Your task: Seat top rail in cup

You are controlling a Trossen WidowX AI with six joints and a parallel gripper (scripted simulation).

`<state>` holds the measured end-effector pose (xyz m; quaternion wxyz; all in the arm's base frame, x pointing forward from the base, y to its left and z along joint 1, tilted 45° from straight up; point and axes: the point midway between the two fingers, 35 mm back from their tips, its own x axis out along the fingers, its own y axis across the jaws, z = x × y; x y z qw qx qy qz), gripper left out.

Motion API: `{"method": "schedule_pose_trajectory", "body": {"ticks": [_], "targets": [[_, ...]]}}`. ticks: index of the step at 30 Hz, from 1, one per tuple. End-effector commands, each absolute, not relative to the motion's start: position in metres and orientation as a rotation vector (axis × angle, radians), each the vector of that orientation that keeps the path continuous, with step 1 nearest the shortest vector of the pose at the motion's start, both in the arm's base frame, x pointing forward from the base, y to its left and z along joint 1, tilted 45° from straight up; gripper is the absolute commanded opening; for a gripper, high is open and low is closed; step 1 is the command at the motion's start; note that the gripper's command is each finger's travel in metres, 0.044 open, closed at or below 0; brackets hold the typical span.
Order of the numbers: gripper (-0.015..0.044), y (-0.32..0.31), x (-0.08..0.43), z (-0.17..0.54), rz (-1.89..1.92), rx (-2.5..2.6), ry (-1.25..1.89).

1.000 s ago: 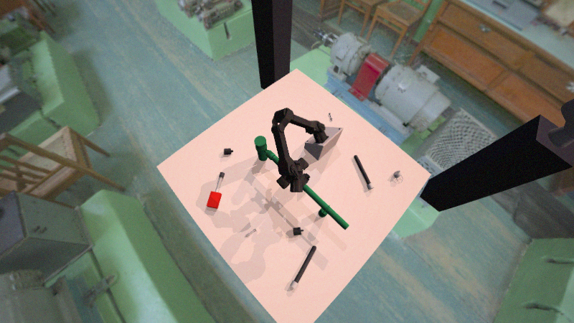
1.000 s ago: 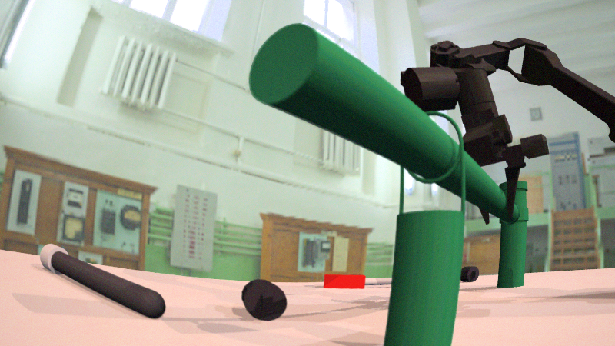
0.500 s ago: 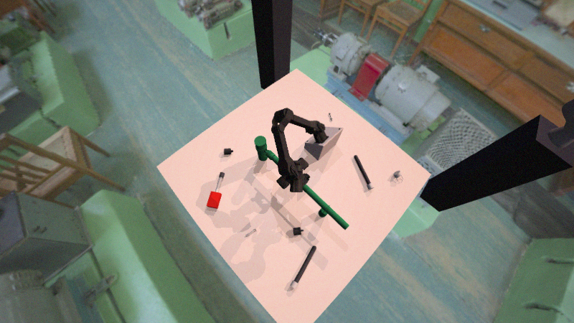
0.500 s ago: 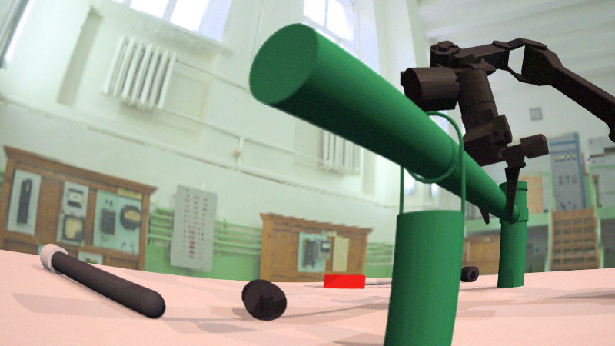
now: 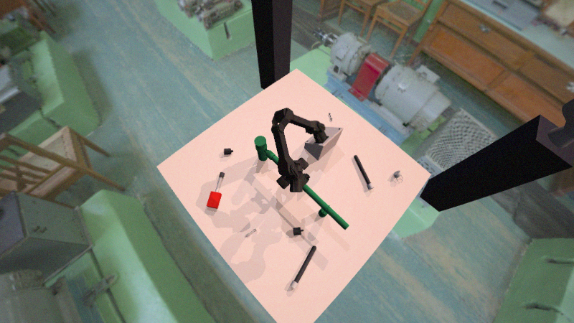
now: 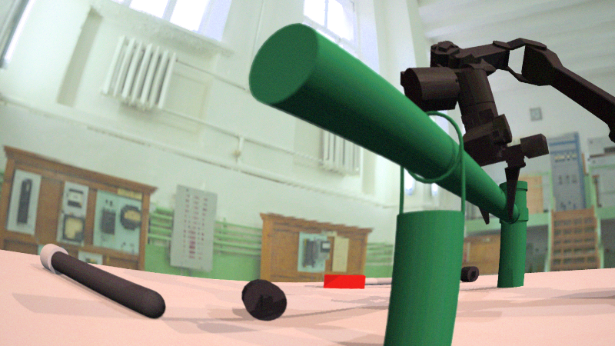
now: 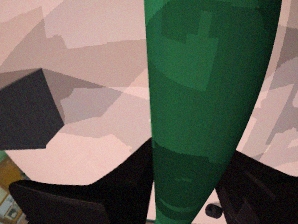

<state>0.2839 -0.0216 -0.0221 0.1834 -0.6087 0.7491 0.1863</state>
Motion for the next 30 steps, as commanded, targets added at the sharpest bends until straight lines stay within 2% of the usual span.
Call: {"method": "schedule_pose_trajectory", "body": {"ticks": [1, 30], "targets": [[0.0000, -0.023, 0.284, -0.019, 0.522, -1.720, 2.113], [0.0000, -0.024, 0.292, -0.003, 0.522, -1.720, 2.113]]}}
